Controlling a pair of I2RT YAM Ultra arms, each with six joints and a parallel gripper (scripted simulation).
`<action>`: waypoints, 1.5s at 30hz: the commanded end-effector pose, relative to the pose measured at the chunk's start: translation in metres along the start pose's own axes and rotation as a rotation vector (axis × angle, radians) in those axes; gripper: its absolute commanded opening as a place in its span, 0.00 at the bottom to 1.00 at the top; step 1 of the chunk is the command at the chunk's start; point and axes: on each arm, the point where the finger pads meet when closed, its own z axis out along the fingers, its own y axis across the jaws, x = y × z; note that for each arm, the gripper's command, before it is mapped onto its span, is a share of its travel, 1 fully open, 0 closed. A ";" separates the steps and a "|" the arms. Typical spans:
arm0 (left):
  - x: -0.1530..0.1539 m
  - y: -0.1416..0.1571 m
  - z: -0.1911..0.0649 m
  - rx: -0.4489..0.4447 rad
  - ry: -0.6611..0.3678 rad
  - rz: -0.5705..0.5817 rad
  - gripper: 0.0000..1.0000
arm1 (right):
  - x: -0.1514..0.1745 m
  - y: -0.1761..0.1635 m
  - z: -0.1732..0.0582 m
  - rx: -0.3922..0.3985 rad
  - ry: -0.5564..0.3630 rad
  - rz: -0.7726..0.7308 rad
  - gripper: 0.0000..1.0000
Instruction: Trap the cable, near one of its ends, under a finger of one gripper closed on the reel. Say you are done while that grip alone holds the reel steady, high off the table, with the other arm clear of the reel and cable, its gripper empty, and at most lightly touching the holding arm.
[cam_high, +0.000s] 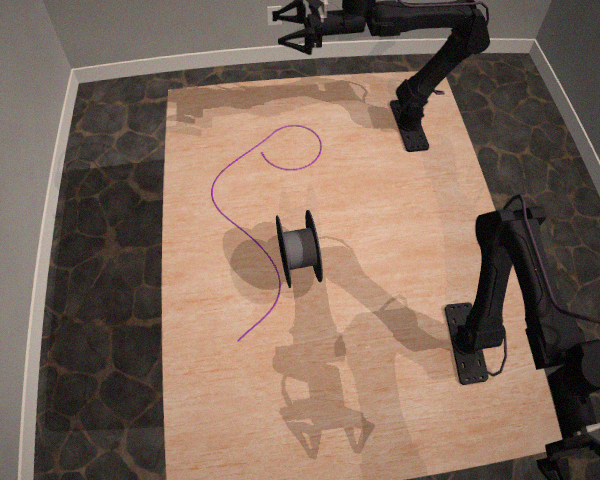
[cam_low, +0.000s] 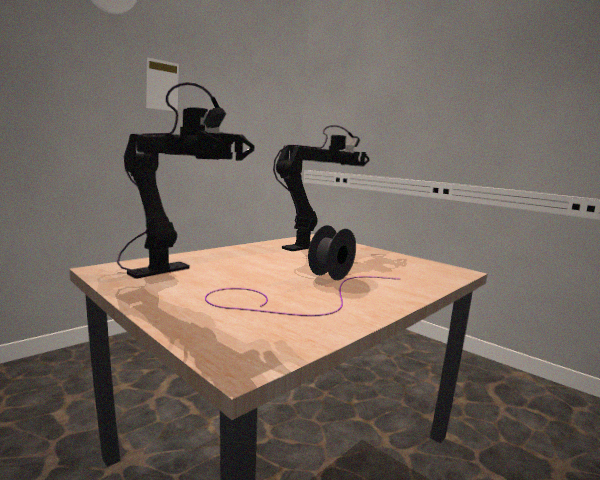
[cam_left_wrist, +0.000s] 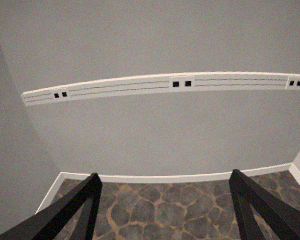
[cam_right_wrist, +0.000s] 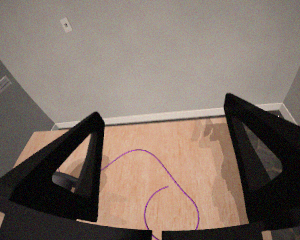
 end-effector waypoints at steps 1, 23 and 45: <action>0.001 0.000 0.001 -0.005 -0.005 0.006 1.00 | 0.002 -0.002 0.001 0.002 -0.001 -0.006 1.00; 0.001 0.000 0.001 -0.005 -0.005 0.006 1.00 | 0.002 -0.002 0.001 0.002 -0.001 -0.005 0.30; 0.001 0.000 0.001 -0.005 -0.005 0.006 1.00 | 0.002 0.109 -0.016 -0.286 -0.001 -0.008 0.30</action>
